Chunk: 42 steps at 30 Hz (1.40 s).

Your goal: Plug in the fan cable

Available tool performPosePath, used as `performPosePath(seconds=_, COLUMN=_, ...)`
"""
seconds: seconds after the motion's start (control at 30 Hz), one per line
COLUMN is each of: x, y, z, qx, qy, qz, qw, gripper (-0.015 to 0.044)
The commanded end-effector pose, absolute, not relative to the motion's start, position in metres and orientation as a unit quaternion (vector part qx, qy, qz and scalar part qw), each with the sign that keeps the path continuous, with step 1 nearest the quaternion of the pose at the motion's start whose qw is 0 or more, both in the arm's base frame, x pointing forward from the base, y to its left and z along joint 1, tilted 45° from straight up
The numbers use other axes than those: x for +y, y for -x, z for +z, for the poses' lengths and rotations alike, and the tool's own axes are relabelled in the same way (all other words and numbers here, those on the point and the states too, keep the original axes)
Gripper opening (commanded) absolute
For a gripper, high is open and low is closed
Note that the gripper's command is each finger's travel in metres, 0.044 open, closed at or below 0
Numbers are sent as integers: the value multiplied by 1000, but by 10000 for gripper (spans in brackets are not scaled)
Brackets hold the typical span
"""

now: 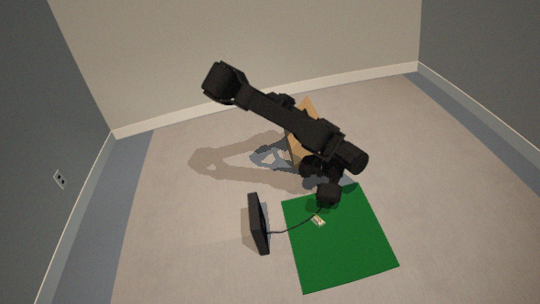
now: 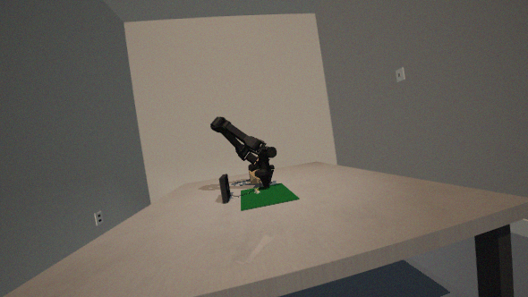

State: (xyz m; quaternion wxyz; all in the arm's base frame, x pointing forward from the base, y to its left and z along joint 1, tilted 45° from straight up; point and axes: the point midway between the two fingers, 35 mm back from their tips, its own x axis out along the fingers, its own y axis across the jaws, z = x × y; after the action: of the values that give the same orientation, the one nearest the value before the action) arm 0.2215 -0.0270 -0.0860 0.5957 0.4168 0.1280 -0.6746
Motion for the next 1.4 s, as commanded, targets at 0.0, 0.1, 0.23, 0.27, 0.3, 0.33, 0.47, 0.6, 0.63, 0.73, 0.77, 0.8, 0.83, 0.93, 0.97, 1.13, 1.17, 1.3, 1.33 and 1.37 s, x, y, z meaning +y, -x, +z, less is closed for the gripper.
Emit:
performPosePath(seconds=0.0, x=-27, y=-222, z=-86, qx=128, qy=-417, qz=-674, qw=596, gripper=335)
performPosePath(seconds=0.1, x=-27, y=-222, z=-86, qx=128, qy=-417, qz=-674, qw=596, gripper=256)
performPosePath(seconds=0.23, x=-27, y=-222, z=-86, qx=128, qy=-417, qz=-674, qw=596, gripper=151)
performPosePath(seconds=0.27, x=-27, y=-222, z=-86, qx=128, qy=-417, qz=-674, qw=596, gripper=125)
performPosePath(seconds=0.3, x=-27, y=-222, z=-86, qx=128, qy=-417, qz=-674, qw=596, gripper=99)
performPosePath(seconds=0.33, x=-27, y=-222, z=-86, qx=128, qy=-417, qz=-674, qw=596, gripper=72)
performPosePath(seconds=0.47, x=-27, y=-222, z=-86, qx=128, qy=-417, qz=-674, qw=596, gripper=7)
performPosePath(seconds=0.6, x=-13, y=-222, z=-74, qx=129, qy=-417, qz=-674, qw=596, gripper=0)
performPosePath(seconds=0.63, x=-4, y=-221, z=-64, qx=130, qy=-416, qz=-674, qw=597, gripper=0)
performPosePath(seconds=0.73, x=9, y=-219, z=-51, qx=129, qy=-414, qz=-674, qw=598, gripper=0)
performPosePath(seconds=0.77, x=9, y=-219, z=-51, qx=129, qy=-414, qz=-674, qw=598, gripper=0)
performPosePath(seconds=0.8, x=9, y=-219, z=-51, qx=129, qy=-414, qz=-674, qw=598, gripper=0)
performPosePath(seconds=0.83, x=8, y=-219, z=-51, qx=129, qy=-414, qz=-674, qw=598, gripper=0)
performPosePath(seconds=0.93, x=8, y=-221, z=-51, qx=147, qy=-398, qz=-670, qw=609, gripper=0)
performPosePath(seconds=0.97, x=8, y=-222, z=-50, qx=158, qy=-388, qz=-668, qw=615, gripper=0)
performPosePath(seconds=1.13, x=6, y=-228, z=-47, qx=216, qy=-334, qz=-651, qw=646, gripper=0)
performPosePath(seconds=1.17, x=5, y=-229, z=-47, qx=227, qy=-323, qz=-647, qw=652, gripper=0)
performPosePath(seconds=1.3, x=4, y=-233, z=-44, qx=272, qy=-278, qz=-630, qw=673, gripper=0)
performPosePath(seconds=1.33, x=3, y=-235, z=-44, qx=283, qy=-266, qz=-625, qw=677, gripper=0)
performPosePath(seconds=1.37, x=3, y=-236, z=-43, qx=293, qy=-255, qz=-620, qw=682, gripper=0)
